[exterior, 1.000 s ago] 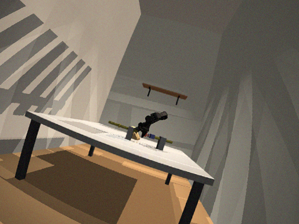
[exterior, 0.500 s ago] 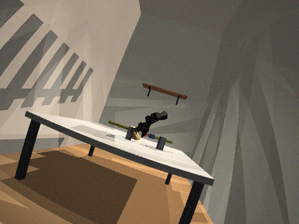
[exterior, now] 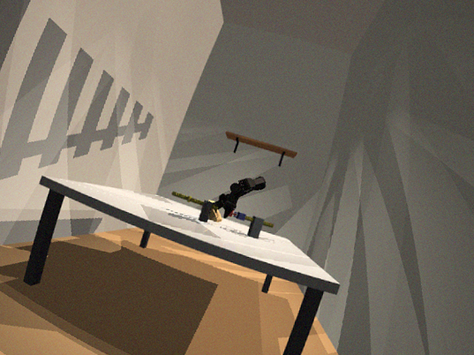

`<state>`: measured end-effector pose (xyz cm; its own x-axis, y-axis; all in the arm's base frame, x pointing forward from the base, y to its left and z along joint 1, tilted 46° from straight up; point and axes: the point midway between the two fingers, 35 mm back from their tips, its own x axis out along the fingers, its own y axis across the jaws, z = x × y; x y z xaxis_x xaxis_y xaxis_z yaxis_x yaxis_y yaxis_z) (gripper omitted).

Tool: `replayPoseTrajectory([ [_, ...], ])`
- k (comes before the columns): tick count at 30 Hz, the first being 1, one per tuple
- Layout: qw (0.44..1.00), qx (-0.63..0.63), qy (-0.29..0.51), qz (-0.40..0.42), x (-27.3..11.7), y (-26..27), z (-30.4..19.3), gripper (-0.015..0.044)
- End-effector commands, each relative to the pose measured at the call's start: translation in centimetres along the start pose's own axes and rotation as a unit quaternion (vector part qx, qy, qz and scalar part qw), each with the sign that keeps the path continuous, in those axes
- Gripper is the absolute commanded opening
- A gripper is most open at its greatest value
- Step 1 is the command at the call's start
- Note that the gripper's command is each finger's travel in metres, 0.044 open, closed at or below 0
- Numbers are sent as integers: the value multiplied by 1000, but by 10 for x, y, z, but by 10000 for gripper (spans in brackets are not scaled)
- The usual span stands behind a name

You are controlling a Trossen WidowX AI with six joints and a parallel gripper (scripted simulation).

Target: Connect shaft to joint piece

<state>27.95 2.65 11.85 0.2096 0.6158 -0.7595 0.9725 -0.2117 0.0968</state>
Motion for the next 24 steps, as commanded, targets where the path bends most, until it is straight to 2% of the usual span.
replayPoseTrajectory([
  [1,1000,0,10,-1,-6,0,0,440],
  [4,999,1,43,0,-26,-1,2,440],
  [10,999,-9,45,4,-31,0,2,440],
  [24,971,-232,4,63,-97,6,11,440],
])
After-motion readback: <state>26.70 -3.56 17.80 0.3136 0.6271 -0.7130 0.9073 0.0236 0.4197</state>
